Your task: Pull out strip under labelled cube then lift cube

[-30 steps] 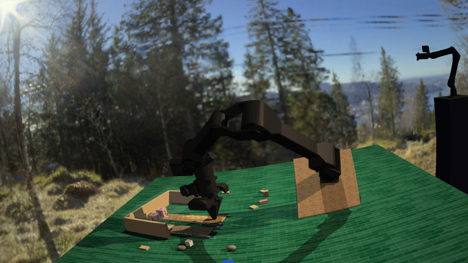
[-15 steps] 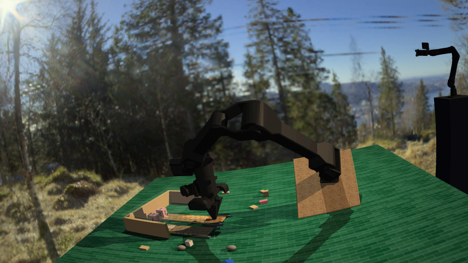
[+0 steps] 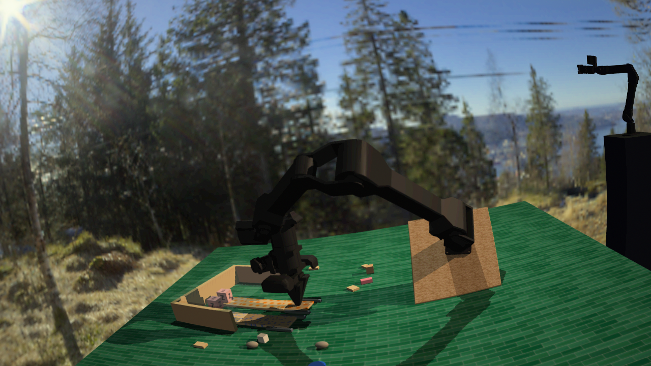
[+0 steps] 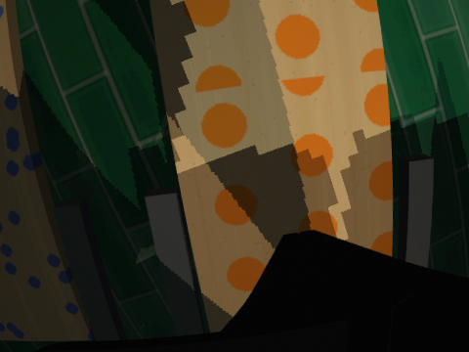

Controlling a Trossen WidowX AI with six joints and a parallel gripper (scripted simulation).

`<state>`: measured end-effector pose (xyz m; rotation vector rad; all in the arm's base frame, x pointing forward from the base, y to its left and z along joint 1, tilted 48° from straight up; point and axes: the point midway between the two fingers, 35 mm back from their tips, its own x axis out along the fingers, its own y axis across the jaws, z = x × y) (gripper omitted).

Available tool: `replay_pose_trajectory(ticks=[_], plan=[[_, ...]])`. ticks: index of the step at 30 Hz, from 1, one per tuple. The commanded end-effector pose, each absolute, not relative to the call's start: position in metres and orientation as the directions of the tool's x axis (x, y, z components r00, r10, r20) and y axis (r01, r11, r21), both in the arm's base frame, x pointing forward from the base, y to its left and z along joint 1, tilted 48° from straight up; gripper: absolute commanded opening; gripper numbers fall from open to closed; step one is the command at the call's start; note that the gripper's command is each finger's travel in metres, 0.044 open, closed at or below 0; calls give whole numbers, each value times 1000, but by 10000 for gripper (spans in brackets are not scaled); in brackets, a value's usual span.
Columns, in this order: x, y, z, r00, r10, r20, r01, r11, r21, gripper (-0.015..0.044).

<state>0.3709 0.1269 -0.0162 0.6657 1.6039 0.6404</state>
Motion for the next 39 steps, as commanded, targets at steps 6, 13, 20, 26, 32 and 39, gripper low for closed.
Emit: replay_pose_trajectory(ticks=[6, 13, 20, 26, 32, 39], plan=[[371, 130, -18, -114, 732, -672, 67, 681, 730, 0], [361, 129, -17, -114, 732, -672, 67, 681, 730, 0], [350, 129, -16, -115, 732, -672, 68, 681, 729, 0], [341, 129, -15, -115, 732, -672, 68, 681, 729, 0], [332, 129, -14, -115, 732, -672, 68, 681, 729, 0], [322, 129, -13, -116, 732, -672, 69, 681, 729, 0]])
